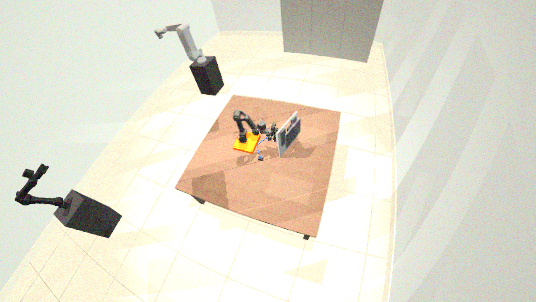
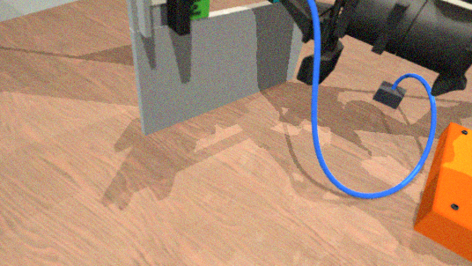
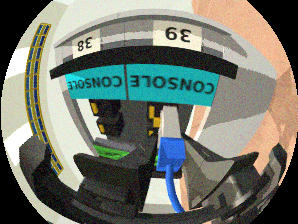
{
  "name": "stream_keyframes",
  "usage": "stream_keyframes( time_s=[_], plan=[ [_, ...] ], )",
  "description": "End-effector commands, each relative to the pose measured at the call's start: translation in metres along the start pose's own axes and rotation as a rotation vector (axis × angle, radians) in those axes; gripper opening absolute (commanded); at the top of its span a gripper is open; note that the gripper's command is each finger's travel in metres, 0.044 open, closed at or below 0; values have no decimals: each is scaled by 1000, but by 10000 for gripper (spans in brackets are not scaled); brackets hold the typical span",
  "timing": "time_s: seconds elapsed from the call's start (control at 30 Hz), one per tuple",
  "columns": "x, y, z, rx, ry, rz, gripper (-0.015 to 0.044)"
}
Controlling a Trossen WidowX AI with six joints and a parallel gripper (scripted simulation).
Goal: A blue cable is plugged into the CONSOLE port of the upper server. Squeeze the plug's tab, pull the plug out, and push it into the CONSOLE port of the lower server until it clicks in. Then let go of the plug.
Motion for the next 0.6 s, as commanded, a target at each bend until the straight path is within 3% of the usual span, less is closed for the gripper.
stream_keyframes(
  time_s=[0.0, 0.57],
  plan=[
    [2, 0, 1, -4, -5, 5, 0],
    [5, 1, 2, -4, -6, 5, 0]
  ],
)
Point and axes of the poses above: the point midway between the two fingers, 35 mm back from their tips, its own x axis out along the fingers, its own z axis across the jaws, y = z × x, the point moved 9 cm from there along -x, back along the fingers, and after that the axes turned 15 degrees about x, right-handed, at the moved point
